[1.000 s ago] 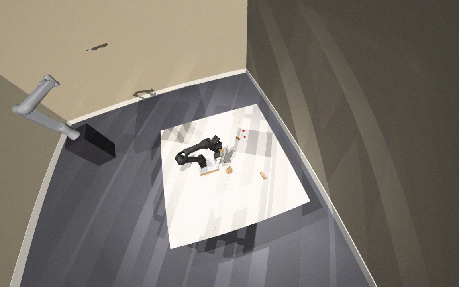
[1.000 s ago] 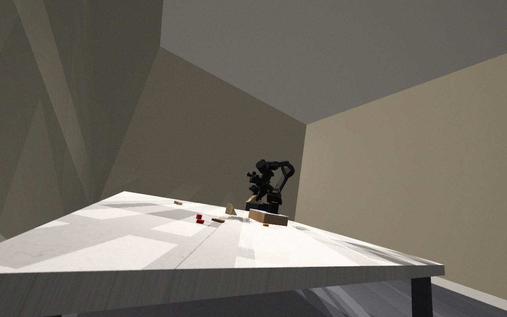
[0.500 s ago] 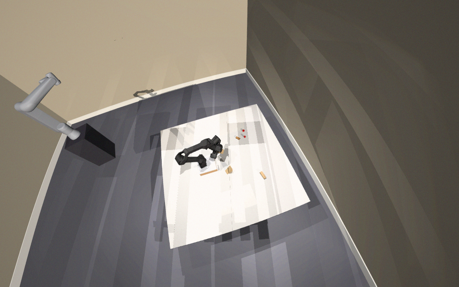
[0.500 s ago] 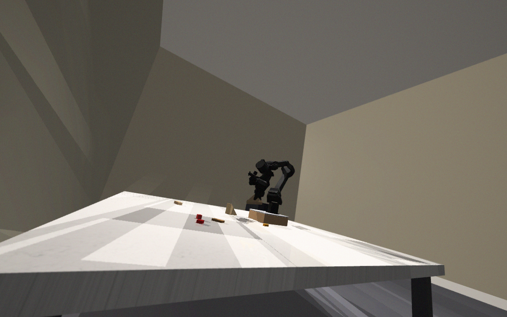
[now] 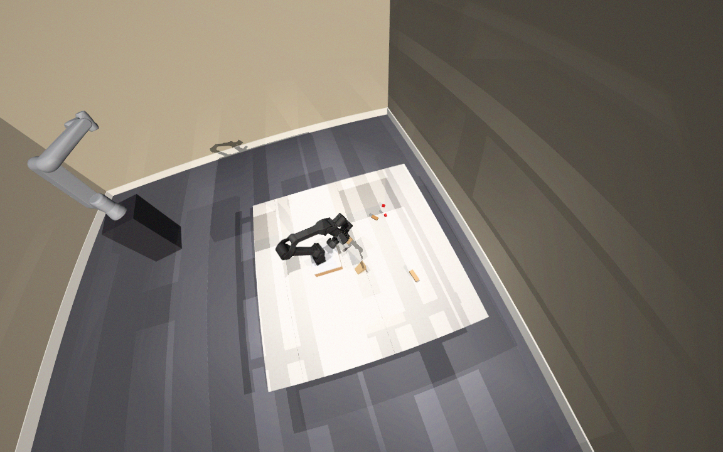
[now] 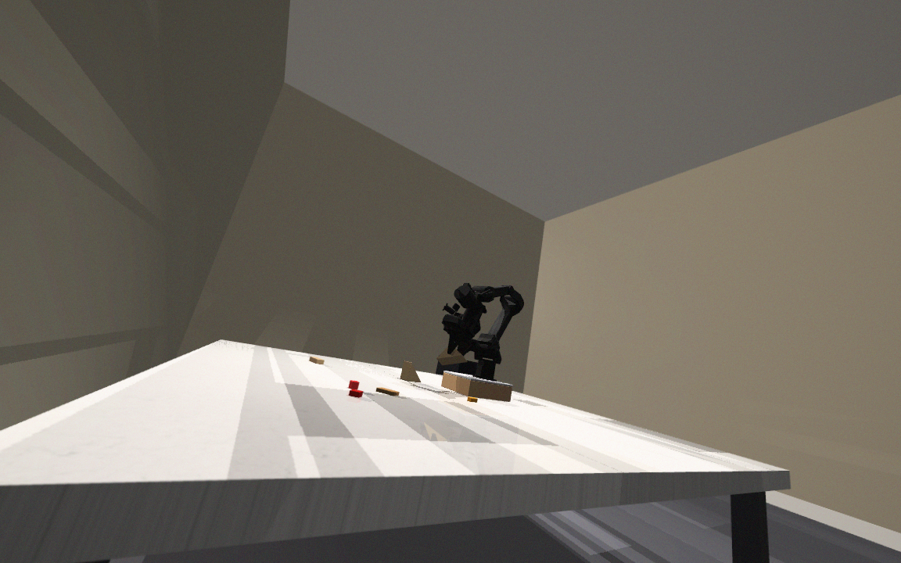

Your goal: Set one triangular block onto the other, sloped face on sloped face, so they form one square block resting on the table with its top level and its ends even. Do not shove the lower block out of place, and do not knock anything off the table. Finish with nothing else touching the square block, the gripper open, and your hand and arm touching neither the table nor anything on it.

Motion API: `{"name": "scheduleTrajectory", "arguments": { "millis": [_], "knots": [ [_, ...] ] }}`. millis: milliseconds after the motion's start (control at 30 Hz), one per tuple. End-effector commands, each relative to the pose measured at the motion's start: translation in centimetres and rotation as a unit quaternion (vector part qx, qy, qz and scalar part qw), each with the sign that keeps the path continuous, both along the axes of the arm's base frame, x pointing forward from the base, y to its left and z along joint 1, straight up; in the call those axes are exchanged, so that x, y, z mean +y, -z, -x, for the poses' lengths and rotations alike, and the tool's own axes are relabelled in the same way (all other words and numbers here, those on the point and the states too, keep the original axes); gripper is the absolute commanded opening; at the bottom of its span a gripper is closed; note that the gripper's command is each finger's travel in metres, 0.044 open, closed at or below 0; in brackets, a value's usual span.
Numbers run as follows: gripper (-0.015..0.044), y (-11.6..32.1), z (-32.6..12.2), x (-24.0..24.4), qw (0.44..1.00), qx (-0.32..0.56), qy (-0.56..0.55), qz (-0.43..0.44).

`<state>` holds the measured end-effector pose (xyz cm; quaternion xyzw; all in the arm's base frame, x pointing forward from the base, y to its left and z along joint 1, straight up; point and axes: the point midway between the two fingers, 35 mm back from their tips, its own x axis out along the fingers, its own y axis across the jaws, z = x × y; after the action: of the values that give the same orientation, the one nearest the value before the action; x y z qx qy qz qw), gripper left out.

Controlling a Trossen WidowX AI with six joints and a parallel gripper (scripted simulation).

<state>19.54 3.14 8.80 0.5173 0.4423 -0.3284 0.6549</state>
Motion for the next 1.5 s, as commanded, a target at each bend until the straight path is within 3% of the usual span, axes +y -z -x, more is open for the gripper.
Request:
{"name": "scheduleTrajectory", "arguments": {
  "millis": [0,700,1467],
  "knots": [
    [0.0,0.01,-0.04,0.07,0.999,0.002,0.048,-0.023],
    [0.0,0.01,-0.05,0.06,0.914,0.013,0.372,-0.164],
    [0.0,0.01,-0.07,0.04,0.685,0.026,0.667,-0.291]
  ]
}}
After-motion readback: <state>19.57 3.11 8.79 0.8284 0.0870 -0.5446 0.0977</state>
